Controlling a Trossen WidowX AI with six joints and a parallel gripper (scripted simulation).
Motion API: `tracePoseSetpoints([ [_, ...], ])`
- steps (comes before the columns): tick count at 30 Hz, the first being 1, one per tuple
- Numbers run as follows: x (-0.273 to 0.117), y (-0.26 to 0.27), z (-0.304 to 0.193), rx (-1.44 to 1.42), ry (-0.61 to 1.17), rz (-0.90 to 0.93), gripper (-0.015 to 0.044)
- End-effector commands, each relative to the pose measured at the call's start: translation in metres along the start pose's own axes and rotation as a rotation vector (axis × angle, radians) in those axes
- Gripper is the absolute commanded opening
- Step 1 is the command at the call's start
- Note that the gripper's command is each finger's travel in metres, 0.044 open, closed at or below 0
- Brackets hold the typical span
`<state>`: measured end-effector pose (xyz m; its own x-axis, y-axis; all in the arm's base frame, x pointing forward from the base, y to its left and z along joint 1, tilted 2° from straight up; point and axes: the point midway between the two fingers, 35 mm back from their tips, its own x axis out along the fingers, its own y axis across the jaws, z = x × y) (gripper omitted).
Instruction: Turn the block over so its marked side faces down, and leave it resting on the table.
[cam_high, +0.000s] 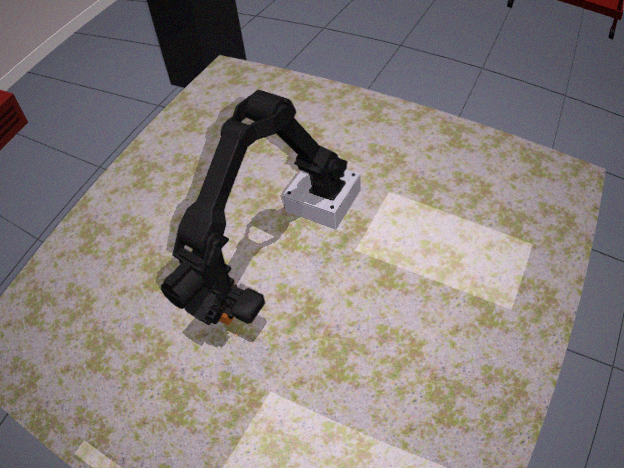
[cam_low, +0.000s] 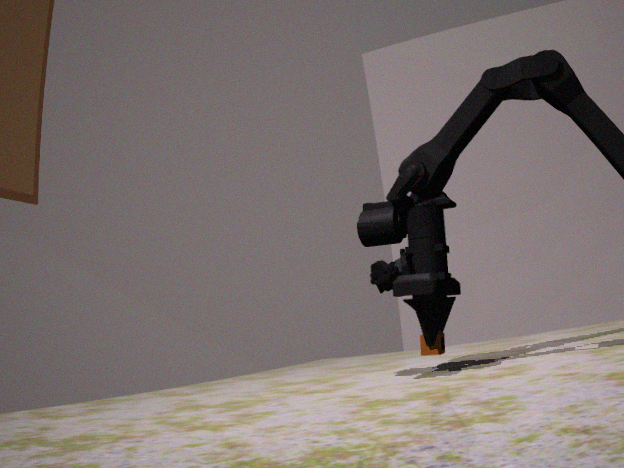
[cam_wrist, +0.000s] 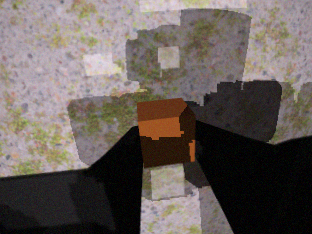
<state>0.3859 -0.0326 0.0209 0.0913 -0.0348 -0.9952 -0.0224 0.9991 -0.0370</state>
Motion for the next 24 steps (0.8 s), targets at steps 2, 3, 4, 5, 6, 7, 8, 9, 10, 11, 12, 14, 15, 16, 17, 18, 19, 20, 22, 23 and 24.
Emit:
tracePoseSetpoints([
  [2, 0.0042, 0.0006, -0.0011, 0.0, -0.067, 0.006, 0.0],
  [3, 0.0048, 0.0006, -0.001, 0.0, -0.082, 0.007, 0.0],
  [4, 0.0054, 0.0006, -0.001, 0.0, -0.097, 0.007, 0.0],
  [5, 0.0059, 0.0005, -0.0009, 0.001, -0.112, 0.007, 0.0],
  [6, 0.0063, 0.0005, -0.0009, 0.001, -0.127, 0.007, 0.0],
  [7, 0.0068, 0.0005, -0.001, 0.001, -0.141, 0.007, 0.0],
  [8, 0.0071, 0.0005, -0.001, 0.001, -0.156, 0.007, 0.0],
  [9, 0.0075, 0.0005, -0.0011, 0.001, -0.171, 0.007, 0.0],
  [10, 0.0078, 0.0005, -0.0012, 0.001, -0.186, 0.007, 0.0],
  [11, 0.008, 0.0005, -0.0014, 0.001, -0.201, 0.007, 0.0],
  [12, 0.0082, 0.0005, -0.0016, 0.001, -0.215, 0.007, 0.0],
  [14, 0.0085, 0.0006, -0.0021, 0.001, -0.245, 0.007, 0.0],
  [15, 0.0085, 0.0006, -0.0025, 0.001, -0.26, 0.007, 0.0],
  [16, 0.0085, 0.0007, -0.0028, 0.001, -0.275, 0.007, 0.0],
  [17, 0.0086, 0.0007, -0.0032, 0.0, -0.289, 0.006, 0.0],
  [18, 0.0085, 0.0007, -0.0036, 0.0, -0.304, 0.006, 0.0],
  [19, 0.0084, 0.0007, -0.004, 0.0, -0.319, 0.006, 0.0],
  [20, 0.0083, 0.0008, -0.0045, 0.0, -0.334, 0.006, 0.0],
  [22, 0.008, 0.0008, -0.0055, -0.001, -0.363, 0.005, 0.0],
  [23, 0.0078, 0.0008, -0.0061, -0.001, -0.378, 0.005, 0.0],
  [24, 0.0076, 0.0008, -0.0067, -0.002, -0.393, 0.005, 0.0],
])
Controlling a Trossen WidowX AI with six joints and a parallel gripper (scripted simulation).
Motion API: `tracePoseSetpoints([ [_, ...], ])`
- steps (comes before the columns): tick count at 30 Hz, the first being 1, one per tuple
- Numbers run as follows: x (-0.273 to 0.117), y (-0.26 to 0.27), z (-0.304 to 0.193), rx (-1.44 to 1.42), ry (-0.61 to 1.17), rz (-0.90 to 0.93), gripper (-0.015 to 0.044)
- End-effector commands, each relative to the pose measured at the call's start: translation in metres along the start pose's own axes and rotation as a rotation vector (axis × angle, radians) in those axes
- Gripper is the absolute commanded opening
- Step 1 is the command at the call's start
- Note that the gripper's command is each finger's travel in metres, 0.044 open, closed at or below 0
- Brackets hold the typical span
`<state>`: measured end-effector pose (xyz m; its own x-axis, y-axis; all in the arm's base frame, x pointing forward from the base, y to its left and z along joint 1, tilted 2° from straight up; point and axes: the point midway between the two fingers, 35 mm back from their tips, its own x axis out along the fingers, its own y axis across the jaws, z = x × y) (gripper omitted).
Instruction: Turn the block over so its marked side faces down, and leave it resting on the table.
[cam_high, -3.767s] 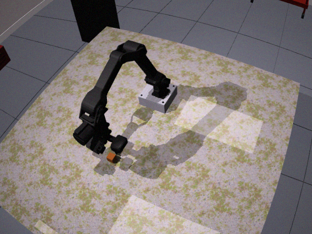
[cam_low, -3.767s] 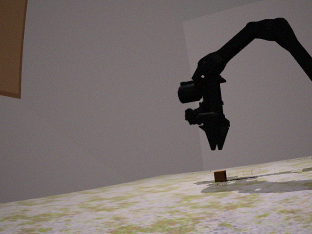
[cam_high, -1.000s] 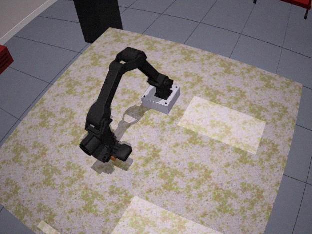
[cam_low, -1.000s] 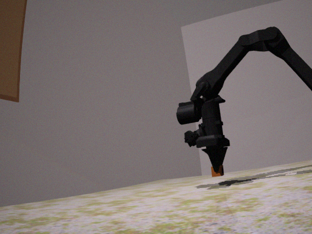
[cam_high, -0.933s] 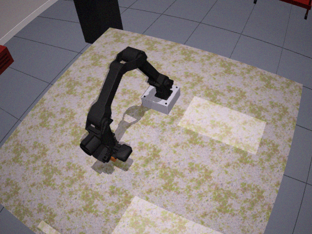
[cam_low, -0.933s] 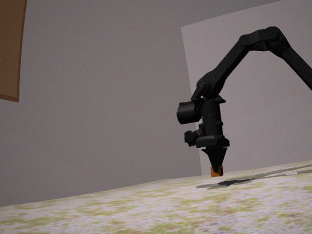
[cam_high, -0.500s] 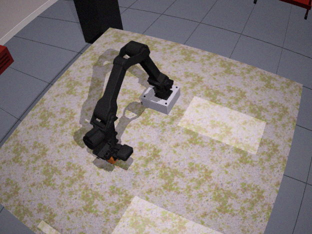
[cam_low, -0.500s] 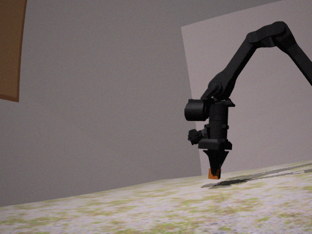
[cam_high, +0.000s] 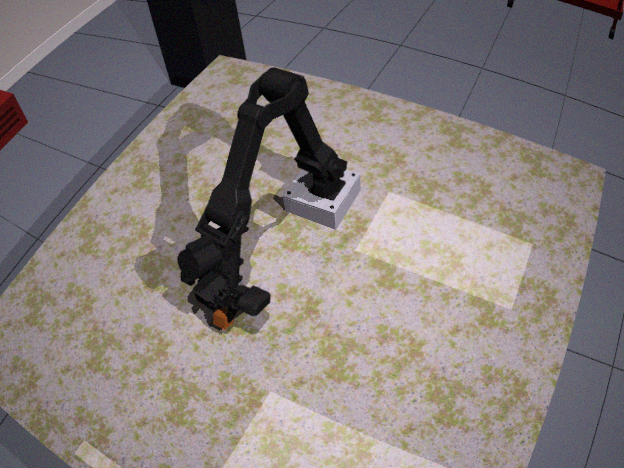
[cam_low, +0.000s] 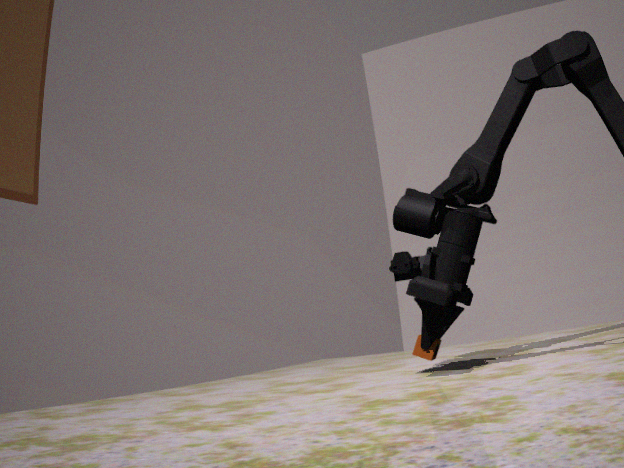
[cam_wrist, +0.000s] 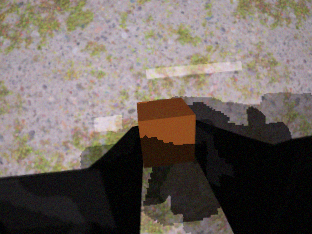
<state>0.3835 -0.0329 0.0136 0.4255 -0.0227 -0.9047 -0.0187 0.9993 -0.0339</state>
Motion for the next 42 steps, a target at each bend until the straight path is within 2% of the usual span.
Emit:
tracePoseSetpoints([
  [1, -0.001, 0.001, -0.004, -0.006, -0.06, 0.004, 0.0],
  [9, 0.001, 0.001, -0.005, -0.006, -0.118, 0.004, 0.0],
  [26, 0.031, -0.001, -0.008, 0.001, -0.371, 0.006, 0.0],
  [42, 0.025, 0.001, -0.02, -0.006, -0.604, 0.005, 0.0],
])
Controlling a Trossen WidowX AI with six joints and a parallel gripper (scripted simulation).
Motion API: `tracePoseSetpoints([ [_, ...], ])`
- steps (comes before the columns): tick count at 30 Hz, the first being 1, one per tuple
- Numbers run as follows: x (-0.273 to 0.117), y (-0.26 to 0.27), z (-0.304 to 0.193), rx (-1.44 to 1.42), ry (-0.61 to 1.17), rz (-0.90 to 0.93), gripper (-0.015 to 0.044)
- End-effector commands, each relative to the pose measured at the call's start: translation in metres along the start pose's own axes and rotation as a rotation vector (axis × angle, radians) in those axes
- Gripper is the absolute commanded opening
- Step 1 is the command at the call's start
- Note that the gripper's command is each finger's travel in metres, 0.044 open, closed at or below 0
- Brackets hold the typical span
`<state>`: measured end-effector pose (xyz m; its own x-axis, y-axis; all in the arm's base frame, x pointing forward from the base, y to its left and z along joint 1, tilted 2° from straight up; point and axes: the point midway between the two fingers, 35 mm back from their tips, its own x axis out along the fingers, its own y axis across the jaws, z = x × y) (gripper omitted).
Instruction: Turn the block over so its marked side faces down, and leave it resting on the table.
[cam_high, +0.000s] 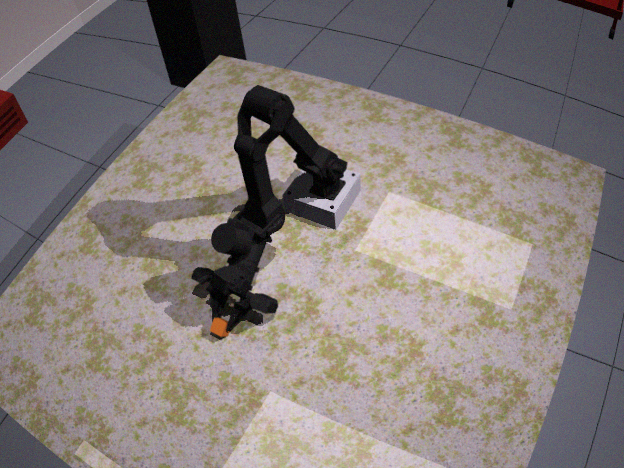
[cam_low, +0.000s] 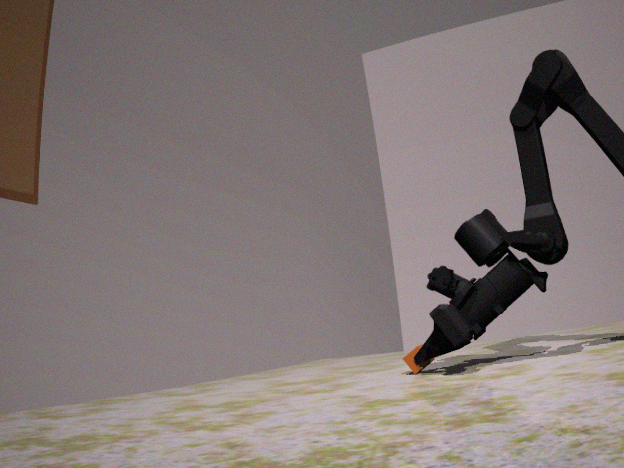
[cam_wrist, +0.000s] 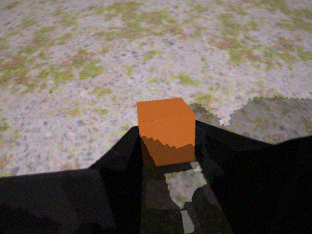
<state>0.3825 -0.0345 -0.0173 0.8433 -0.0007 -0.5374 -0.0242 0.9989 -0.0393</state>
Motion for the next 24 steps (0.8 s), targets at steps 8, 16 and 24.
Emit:
tracePoseSetpoints([
  [8, -0.0086, 0.0015, -0.0014, 0.003, -0.076, 0.004, 0.0],
  [16, -0.0086, 0.0015, -0.0014, 0.003, -0.076, 0.004, 0.0],
  [24, -0.0086, 0.0015, -0.0014, 0.003, -0.076, 0.004, 0.0105],
])
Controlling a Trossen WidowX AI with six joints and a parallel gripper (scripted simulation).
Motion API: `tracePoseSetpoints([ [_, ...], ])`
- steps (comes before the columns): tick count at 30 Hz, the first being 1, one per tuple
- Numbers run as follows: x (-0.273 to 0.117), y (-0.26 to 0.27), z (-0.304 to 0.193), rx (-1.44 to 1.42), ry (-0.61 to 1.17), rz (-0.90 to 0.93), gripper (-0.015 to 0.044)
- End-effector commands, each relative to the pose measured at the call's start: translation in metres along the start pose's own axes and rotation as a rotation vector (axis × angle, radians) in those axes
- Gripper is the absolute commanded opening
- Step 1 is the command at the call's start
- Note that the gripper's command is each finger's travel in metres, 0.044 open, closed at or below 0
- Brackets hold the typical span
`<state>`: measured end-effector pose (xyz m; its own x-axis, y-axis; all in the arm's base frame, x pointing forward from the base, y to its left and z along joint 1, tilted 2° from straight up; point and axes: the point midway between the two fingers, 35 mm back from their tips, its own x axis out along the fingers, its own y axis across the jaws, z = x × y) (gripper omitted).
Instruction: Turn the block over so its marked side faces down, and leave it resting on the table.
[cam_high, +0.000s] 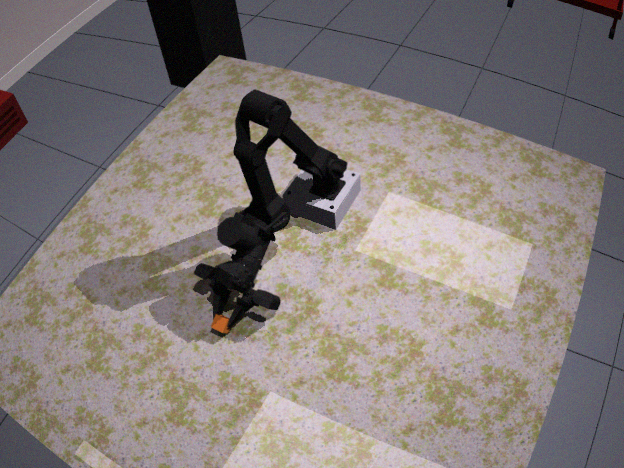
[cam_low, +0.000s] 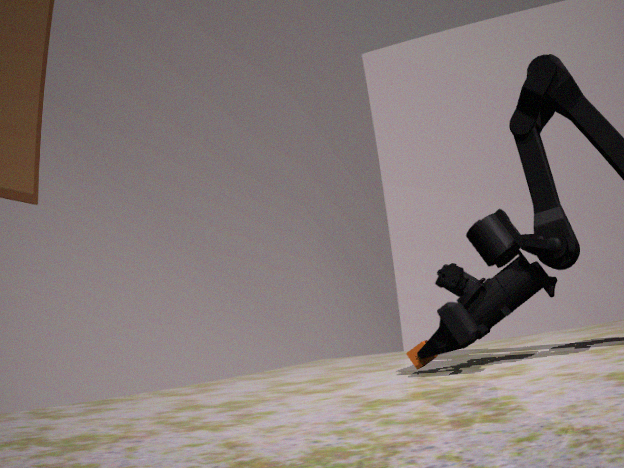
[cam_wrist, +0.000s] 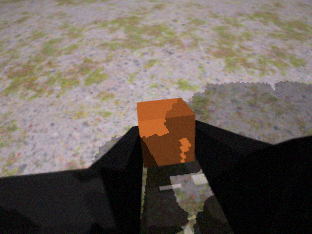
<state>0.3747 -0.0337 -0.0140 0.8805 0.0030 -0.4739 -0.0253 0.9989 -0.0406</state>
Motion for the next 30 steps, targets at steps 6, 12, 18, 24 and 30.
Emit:
tracePoseSetpoints([
  [6, -0.0003, 0.0006, 0.0001, 0.005, -0.002, 0.004, 0.0263],
  [12, -0.0003, 0.0006, 0.0001, 0.005, -0.002, 0.004, 0.042],
  [18, -0.0003, 0.0006, 0.0001, 0.005, -0.002, 0.004, 0.044],
  [24, -0.0003, 0.0006, 0.0001, 0.005, -0.002, 0.004, 0.044],
  [30, -0.0003, 0.0006, 0.0001, 0.005, -0.002, 0.004, 0.044],
])
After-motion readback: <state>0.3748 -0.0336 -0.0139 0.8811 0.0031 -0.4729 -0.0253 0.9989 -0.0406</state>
